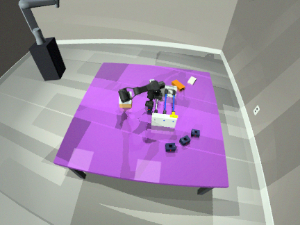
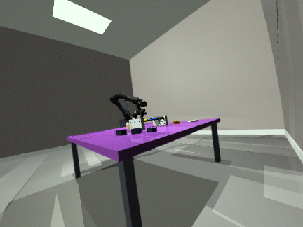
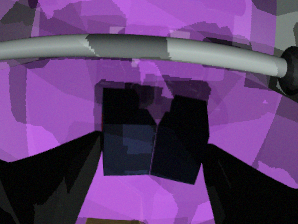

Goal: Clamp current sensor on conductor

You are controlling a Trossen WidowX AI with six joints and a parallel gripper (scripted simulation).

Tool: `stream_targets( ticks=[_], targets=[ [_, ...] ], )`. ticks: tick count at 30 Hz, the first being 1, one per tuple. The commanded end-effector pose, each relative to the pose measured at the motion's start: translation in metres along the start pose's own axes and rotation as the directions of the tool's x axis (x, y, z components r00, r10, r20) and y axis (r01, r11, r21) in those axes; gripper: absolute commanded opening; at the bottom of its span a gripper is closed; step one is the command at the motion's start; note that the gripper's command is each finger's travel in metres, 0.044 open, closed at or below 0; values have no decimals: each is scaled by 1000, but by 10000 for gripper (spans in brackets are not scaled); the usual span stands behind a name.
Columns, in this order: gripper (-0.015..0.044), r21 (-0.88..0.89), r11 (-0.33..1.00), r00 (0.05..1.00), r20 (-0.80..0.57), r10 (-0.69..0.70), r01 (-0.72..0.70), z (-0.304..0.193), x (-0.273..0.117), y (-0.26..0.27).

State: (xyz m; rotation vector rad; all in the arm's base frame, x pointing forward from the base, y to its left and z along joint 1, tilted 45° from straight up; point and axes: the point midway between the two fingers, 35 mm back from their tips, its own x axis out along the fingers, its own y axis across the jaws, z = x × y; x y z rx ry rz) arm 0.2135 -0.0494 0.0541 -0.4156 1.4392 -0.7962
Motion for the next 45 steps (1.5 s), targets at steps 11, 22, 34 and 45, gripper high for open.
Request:
stream_targets(
  ticks=[11, 22, 34, 45],
  targets=[
    [0, 5, 1000, 1000, 7, 8, -8, 29, -49, 3],
    [0, 3, 1000, 1000, 7, 6, -6, 43, -88, 3],
    [0, -123, 992, 1000, 27, 12, -9, 55, -100, 5],
    [0, -421, 907, 997, 79, 27, 9, 76, -98, 9]
  ],
)
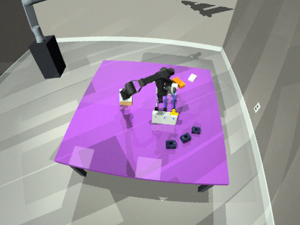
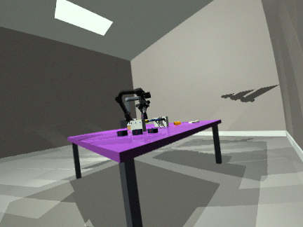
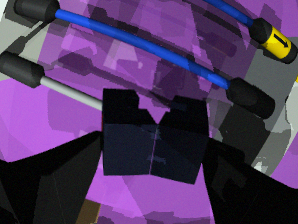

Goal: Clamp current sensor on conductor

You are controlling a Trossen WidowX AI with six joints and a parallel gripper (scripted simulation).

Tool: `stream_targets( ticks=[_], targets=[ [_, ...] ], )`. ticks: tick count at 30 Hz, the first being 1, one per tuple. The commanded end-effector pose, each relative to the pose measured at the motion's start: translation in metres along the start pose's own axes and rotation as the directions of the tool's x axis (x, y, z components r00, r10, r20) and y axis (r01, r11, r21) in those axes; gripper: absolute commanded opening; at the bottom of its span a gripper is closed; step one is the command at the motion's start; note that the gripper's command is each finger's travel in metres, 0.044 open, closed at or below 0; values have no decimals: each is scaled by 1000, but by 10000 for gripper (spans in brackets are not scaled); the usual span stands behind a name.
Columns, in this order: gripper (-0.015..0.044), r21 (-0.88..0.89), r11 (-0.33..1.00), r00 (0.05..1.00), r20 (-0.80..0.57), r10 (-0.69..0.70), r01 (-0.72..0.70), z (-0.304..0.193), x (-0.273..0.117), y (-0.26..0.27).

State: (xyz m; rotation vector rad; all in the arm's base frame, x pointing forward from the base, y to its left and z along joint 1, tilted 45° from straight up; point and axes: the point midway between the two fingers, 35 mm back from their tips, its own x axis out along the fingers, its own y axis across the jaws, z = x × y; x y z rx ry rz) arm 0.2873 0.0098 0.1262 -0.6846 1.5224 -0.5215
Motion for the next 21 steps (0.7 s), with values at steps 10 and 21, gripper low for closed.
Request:
stream_targets(
  ticks=[10, 21],
  targets=[
    [0, -365, 930, 998, 69, -11, 36, 27, 2, -6],
    [0, -626, 774, 993, 117, -27, 95, 47, 5, -13]
  ],
)
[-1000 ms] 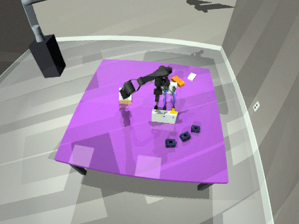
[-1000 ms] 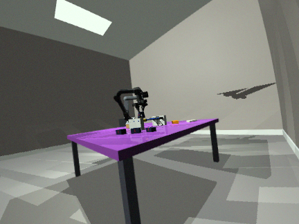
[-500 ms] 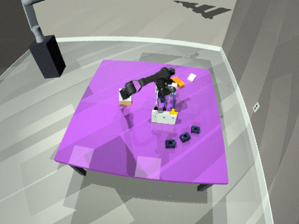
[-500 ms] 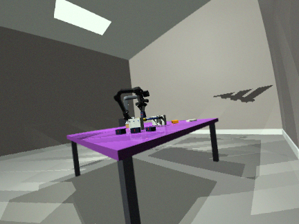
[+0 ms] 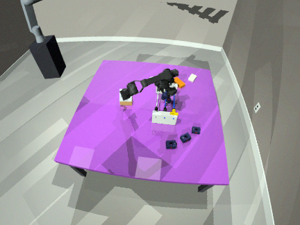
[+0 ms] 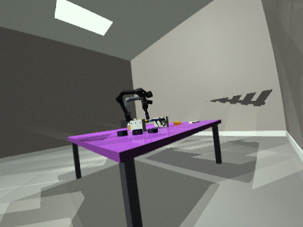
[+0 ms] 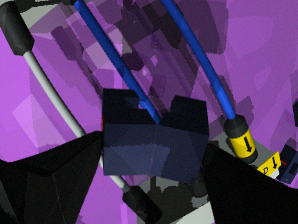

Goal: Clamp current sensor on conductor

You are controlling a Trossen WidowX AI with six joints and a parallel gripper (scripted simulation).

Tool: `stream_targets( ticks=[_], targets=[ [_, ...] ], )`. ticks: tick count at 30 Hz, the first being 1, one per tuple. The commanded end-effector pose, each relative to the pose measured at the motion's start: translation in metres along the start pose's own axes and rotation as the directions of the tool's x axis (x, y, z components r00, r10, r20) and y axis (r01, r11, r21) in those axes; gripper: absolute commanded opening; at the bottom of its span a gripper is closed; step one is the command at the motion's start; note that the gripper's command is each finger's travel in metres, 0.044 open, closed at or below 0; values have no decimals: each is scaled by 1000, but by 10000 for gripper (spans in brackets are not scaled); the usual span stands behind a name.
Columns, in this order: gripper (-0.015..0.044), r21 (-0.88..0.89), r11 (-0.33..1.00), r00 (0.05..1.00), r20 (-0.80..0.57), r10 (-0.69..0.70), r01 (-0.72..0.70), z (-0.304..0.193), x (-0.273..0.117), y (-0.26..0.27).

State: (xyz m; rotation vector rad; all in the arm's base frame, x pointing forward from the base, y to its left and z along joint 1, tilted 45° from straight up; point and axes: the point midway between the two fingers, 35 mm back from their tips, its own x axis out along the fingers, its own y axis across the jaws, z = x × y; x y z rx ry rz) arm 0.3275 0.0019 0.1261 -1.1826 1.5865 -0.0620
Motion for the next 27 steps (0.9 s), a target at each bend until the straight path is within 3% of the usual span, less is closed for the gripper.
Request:
stream_targets(
  ticks=[1, 20, 27],
  targets=[
    [0, -120, 993, 1000, 16, -22, 23, 6, 1, -8],
    [0, -602, 791, 994, 53, -98, 110, 24, 8, -39],
    [0, -634, 765, 993, 55, -105, 116, 26, 11, -42]
  ],
)
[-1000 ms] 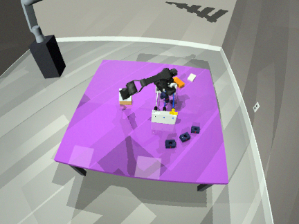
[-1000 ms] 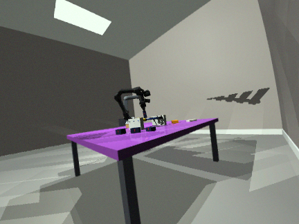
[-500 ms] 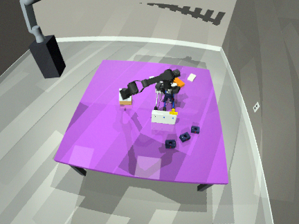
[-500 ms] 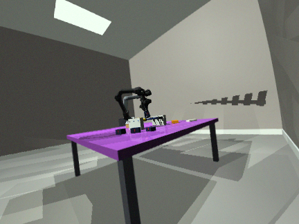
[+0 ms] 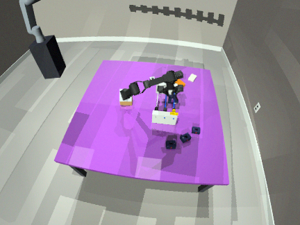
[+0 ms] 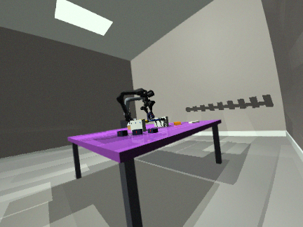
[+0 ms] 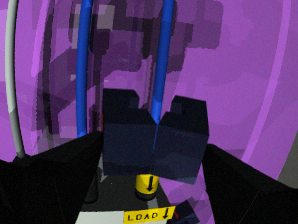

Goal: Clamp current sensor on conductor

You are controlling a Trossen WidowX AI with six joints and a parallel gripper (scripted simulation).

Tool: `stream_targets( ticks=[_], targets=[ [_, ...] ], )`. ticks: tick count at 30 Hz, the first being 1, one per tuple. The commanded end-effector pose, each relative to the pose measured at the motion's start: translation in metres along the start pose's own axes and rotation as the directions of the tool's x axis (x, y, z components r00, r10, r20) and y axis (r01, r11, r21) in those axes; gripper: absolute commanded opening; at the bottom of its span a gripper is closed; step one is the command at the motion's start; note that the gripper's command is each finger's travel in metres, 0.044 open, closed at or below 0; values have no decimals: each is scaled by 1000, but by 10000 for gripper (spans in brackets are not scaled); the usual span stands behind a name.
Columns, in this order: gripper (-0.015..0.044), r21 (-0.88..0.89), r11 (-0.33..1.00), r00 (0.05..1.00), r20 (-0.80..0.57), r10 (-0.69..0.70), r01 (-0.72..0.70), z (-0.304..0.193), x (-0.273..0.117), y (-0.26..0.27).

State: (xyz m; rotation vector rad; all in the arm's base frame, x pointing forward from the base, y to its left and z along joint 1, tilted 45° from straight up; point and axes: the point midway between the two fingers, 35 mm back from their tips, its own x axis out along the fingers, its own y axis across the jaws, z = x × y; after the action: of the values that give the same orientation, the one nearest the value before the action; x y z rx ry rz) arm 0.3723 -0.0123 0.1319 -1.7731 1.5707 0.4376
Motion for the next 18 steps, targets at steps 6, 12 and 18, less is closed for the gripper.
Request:
stream_targets(
  ticks=[6, 12, 18],
  targets=[
    [0, -22, 1000, 1000, -2, -9, 9, 0, 9, -4],
    [0, -22, 1000, 1000, -2, -9, 9, 0, 19, -4],
    [0, -21, 1000, 1000, -2, -9, 9, 0, 29, -4]
  ],
)
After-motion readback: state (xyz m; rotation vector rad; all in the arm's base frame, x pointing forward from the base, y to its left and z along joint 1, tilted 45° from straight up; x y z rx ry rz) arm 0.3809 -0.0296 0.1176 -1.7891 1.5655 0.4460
